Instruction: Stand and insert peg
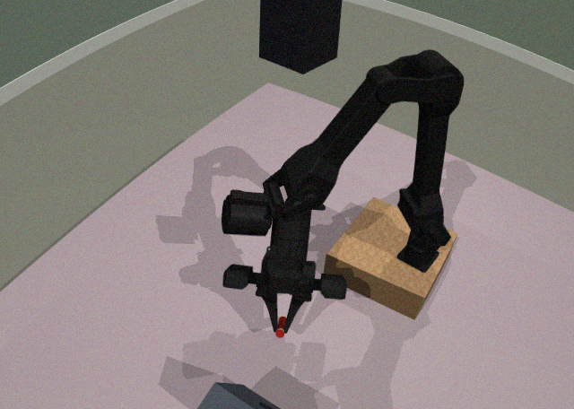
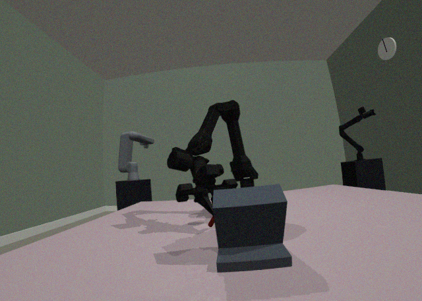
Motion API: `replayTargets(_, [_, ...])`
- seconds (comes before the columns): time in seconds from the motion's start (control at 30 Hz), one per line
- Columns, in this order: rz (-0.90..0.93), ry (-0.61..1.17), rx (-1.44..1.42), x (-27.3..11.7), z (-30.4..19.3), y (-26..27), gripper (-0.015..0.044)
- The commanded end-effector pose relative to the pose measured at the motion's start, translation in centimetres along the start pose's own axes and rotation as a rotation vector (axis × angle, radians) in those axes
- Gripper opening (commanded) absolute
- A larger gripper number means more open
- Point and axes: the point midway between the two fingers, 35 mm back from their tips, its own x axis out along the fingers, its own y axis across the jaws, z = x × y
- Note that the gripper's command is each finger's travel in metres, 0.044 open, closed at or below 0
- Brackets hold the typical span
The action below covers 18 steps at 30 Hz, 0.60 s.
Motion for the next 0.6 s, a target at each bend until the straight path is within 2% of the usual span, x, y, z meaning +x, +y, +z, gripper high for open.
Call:
replayTargets(0.0, [0.002,-0.043,-0.001,-0.25,-0.08,0.14,0.0051])
replayTargets(0.57, [0.002,-0.189,-0.001,-1.21,-0.4,0.14,0.0051])
